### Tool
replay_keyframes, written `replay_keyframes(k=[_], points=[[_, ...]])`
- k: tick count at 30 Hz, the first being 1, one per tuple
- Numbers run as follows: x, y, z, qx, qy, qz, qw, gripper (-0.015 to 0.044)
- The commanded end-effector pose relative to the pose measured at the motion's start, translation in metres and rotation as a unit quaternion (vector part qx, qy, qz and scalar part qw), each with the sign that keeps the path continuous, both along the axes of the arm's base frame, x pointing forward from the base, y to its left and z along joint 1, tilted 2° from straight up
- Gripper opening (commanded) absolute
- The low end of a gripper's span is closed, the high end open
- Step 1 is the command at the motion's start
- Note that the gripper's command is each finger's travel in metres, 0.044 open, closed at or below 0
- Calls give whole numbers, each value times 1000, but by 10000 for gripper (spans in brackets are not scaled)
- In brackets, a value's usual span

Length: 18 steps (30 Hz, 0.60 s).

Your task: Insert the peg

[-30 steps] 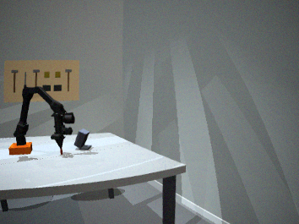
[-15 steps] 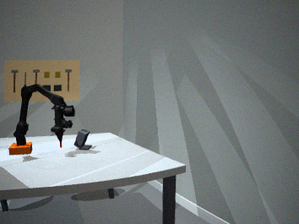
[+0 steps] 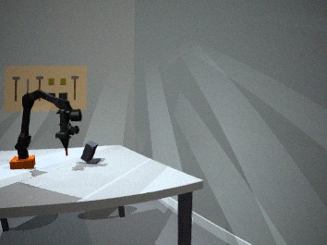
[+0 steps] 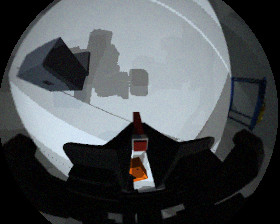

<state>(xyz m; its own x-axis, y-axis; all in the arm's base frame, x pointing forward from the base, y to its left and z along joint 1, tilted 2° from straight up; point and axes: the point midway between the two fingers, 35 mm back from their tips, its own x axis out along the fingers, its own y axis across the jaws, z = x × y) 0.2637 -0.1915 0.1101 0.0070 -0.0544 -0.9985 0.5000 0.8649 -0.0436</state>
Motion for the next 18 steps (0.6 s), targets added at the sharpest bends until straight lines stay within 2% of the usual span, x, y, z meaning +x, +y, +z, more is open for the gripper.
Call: replay_keyframes(k=[1, 18], points=[[3, 2, 0, -11, -2, 1, 1000, 0], [16, 15, -6, -55, -13, 12, 998, 0]])
